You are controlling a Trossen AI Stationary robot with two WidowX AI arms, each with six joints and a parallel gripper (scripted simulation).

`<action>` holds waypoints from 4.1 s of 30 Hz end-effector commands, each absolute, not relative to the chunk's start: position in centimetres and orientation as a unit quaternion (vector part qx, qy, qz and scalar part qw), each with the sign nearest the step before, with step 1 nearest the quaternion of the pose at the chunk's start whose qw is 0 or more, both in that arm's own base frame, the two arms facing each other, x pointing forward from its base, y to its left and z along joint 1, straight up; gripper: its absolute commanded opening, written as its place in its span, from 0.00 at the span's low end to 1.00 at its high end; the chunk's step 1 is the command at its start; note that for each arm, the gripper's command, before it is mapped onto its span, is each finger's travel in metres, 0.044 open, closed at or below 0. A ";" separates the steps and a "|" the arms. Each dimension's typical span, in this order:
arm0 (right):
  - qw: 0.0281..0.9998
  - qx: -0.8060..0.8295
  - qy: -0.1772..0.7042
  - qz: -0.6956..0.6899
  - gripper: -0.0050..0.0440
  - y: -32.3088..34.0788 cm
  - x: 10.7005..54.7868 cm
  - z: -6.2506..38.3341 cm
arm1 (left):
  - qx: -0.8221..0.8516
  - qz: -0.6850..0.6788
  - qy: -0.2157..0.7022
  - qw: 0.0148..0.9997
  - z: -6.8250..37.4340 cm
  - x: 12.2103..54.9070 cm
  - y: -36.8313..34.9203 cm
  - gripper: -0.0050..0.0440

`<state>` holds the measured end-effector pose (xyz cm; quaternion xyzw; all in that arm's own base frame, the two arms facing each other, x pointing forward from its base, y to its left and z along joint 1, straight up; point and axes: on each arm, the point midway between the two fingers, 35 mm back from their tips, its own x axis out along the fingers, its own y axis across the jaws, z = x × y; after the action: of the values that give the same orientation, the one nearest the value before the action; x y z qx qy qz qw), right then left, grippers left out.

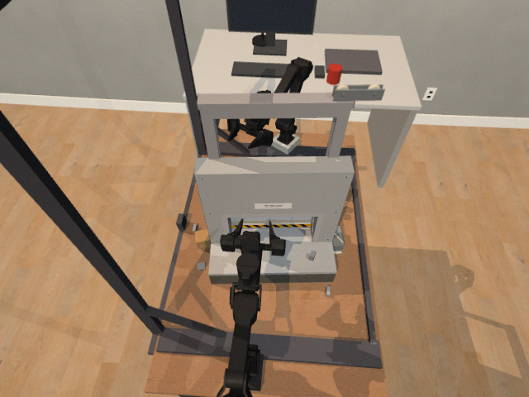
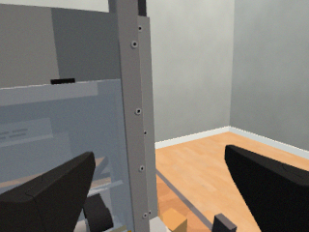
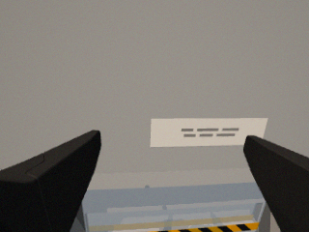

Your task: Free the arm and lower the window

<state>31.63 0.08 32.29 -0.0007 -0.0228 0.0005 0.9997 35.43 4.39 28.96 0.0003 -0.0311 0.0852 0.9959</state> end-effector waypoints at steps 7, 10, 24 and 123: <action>0.999 -0.001 -0.044 0.001 0.92 0.2 31.3 34.0 | -0.002 -0.005 -0.041 0.999 34.1 31.2 -0.3 0.92; 0.999 -0.001 -0.044 0.001 0.92 0.2 31.3 34.0 | -0.002 -0.014 -0.031 0.999 33.6 31.0 -0.7 0.92; 0.993 -0.006 -0.039 -0.115 0.92 -7.4 30.7 33.7 | -0.002 -0.001 -0.042 0.999 33.9 31.3 -0.2 0.92; 0.674 -0.023 -0.022 -0.738 0.92 -31.3 -2.7 32.9 | -0.002 -0.003 -0.028 1.000 32.5 31.6 0.0 0.92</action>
<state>-2.84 -31.51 32.35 -0.0178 -0.0152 -0.7385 0.6739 31.59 -0.09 32.48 -0.0002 -0.0263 -0.0017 0.9997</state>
